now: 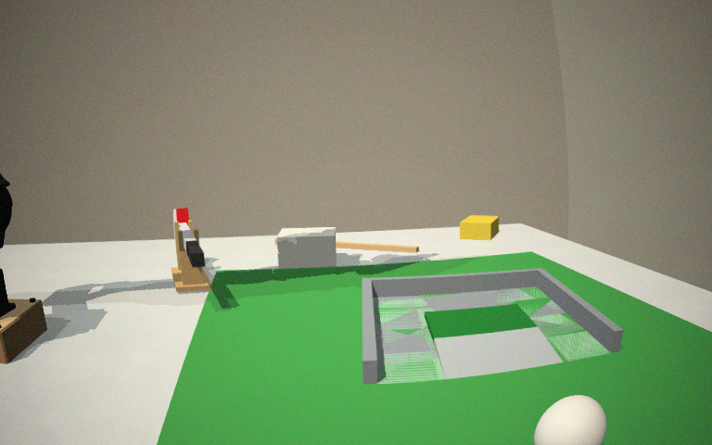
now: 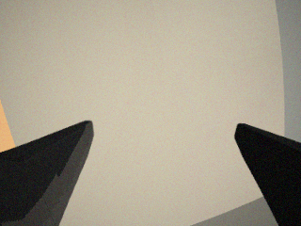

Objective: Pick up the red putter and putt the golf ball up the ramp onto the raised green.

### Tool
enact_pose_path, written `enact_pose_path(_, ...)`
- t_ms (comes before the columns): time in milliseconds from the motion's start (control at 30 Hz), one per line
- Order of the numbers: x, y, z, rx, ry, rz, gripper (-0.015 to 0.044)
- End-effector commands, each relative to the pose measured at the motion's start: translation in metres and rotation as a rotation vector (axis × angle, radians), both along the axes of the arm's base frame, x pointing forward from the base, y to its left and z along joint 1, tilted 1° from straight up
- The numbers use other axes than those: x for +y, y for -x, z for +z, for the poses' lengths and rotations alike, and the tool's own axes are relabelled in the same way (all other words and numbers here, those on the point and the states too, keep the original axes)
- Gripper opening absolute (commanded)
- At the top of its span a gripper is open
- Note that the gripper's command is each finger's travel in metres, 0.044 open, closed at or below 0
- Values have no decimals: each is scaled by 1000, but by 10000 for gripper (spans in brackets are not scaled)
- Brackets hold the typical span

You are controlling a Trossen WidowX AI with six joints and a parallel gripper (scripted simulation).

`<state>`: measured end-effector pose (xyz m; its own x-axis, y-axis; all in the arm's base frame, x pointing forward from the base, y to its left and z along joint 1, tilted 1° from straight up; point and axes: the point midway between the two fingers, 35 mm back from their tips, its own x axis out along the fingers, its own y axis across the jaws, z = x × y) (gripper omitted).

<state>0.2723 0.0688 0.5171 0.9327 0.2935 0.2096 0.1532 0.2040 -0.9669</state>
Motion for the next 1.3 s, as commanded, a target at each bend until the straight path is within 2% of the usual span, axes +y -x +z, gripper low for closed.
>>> enact_pose_path(0,25,-35,-64,236,44,69,440)
enact_pose_path(200,58,-59,-155,554,124,154,440)
enact_pose_path(367,82,-57,-235,836,209,222,440)
enact_pose_path(567,102,-30,-324,1184,328,293,440)
enact_pose_path(767,109,25,-401,1570,479,349,440)
enact_pose_path(867,108,40,-415,1662,518,356,440)
enact_pose_path(1267,105,46,-422,1662,518,356,440)
